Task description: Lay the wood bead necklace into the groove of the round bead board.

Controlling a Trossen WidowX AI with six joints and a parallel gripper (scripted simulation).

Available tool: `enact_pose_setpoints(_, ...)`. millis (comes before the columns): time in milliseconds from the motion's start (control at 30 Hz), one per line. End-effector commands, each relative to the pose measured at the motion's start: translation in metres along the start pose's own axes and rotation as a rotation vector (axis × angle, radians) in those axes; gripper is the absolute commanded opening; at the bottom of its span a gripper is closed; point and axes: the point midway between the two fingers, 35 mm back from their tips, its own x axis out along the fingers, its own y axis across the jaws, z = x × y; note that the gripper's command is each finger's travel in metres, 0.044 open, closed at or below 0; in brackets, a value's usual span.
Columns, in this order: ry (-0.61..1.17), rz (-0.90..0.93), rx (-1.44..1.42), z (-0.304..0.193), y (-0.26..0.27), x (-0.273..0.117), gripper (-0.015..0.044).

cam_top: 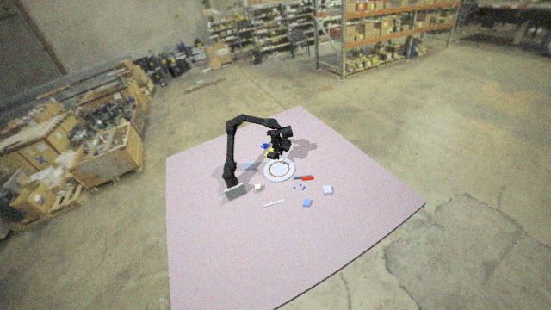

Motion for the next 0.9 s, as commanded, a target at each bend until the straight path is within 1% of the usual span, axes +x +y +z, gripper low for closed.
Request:
enact_pose_setpoints(0,0.011,-0.006,0.01,-0.002,-0.003,0.014,0.012)
enact_pose_setpoints(33,0.012,-0.006,0.01,-0.002,-0.003,0.015,0.012)
enact_pose_setpoints(67,0.001,-0.003,0.004,0.0,-0.002,0.006,0.012)
enact_pose_setpoints(167,0.002,-0.003,0.005,0.0,-0.002,0.007,0.012)
enact_pose_setpoints(867,0.012,-0.006,0.01,-0.003,-0.003,0.039,0.012)
